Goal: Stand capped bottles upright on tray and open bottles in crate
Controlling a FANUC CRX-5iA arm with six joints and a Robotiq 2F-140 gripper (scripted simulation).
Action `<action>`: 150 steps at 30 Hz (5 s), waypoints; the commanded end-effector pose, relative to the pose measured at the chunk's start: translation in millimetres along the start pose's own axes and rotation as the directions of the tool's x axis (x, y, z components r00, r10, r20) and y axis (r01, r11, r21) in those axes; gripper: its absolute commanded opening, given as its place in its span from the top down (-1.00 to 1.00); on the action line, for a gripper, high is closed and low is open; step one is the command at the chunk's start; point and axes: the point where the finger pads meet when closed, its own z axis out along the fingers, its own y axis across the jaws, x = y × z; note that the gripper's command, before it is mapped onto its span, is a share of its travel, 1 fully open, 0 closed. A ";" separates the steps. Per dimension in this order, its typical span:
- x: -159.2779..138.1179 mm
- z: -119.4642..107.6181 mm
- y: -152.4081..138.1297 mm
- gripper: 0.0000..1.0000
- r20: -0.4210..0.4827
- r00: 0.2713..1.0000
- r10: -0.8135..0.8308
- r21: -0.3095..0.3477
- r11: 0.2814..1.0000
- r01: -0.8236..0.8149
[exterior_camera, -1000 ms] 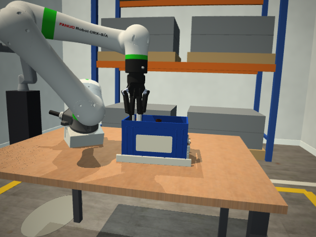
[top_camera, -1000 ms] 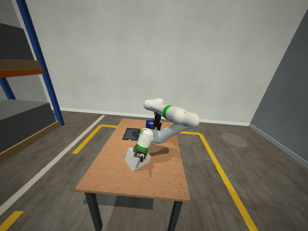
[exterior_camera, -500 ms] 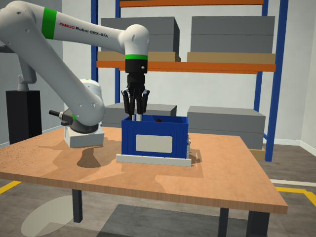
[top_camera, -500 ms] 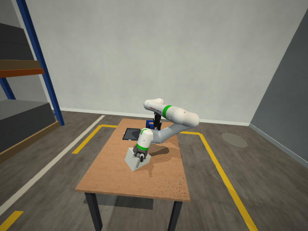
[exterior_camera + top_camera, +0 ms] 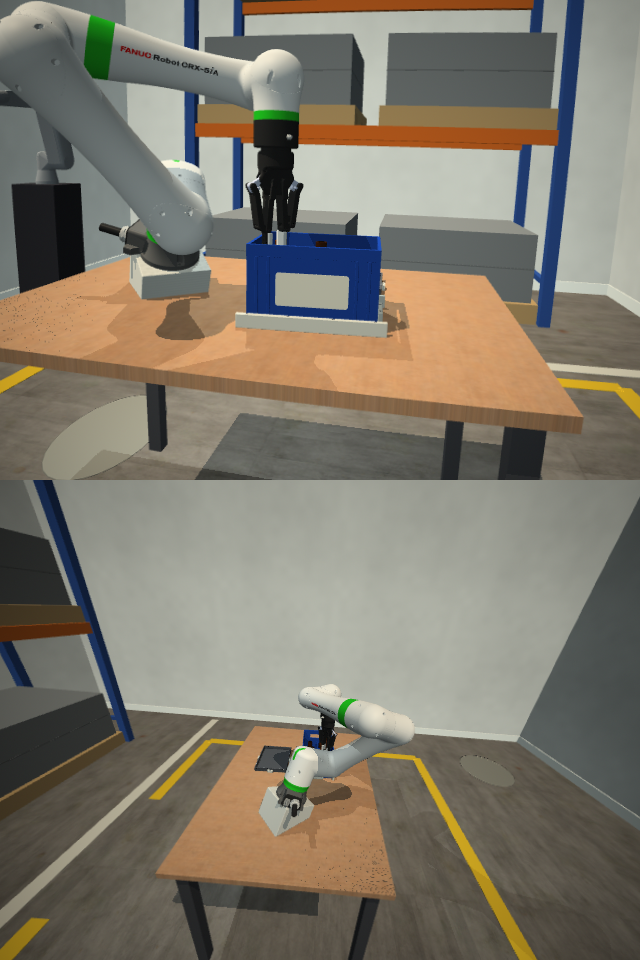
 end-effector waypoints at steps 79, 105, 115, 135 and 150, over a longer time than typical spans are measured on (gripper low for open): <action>1.3 -176.3 -19.9 1.00 0.001 1.000 0.000 0.000 1.000 0.000; -10.0 -177.4 -69.6 1.00 0.000 1.000 0.000 0.000 1.000 0.000; -21.2 -177.2 -82.7 1.00 0.000 1.000 0.000 0.000 1.000 0.000; -44.7 -177.0 -108.9 1.00 0.000 1.000 0.000 0.000 1.000 0.000; -60.5 -176.9 -128.5 1.00 0.000 1.000 0.000 0.000 1.000 0.000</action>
